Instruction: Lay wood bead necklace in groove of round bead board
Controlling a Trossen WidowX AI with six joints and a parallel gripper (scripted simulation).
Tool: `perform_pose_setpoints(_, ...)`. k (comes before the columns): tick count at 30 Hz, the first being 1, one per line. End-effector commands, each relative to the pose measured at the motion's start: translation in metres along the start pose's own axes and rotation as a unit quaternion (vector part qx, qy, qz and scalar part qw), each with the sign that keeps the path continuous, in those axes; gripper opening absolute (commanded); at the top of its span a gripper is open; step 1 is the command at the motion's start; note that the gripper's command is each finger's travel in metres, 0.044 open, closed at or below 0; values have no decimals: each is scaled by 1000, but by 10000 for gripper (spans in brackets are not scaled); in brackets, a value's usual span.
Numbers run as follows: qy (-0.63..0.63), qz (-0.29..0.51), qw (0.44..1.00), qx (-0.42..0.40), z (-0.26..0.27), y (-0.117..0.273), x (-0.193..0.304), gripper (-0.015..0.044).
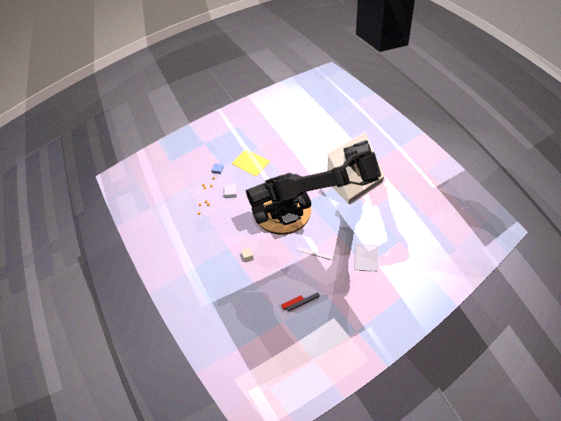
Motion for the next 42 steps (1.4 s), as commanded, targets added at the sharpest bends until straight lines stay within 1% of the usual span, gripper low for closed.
perform_pose_setpoints(1, 0, -2, 1000, -1, -5, -1, -3, 0)
perform_pose_setpoints(13, 0, -2, 1000, -1, -5, -9, -3, 0)
perform_pose_setpoints(30, 0, 0, 1000, -1, -5, -4, -3, 440)
perform_pose_setpoints(42, 0, -2, 1000, -1, -5, -1, -3, 440)
Point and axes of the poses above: the point midway between the two fingers, 35 mm back from their tips, its own y axis back along the fingers, its own z axis across the jaws, x = y × z, the point moved 7 cm from there along y, back along the fingers, and after that the axes turned 14 degrees about y, right-handed, at the moved point
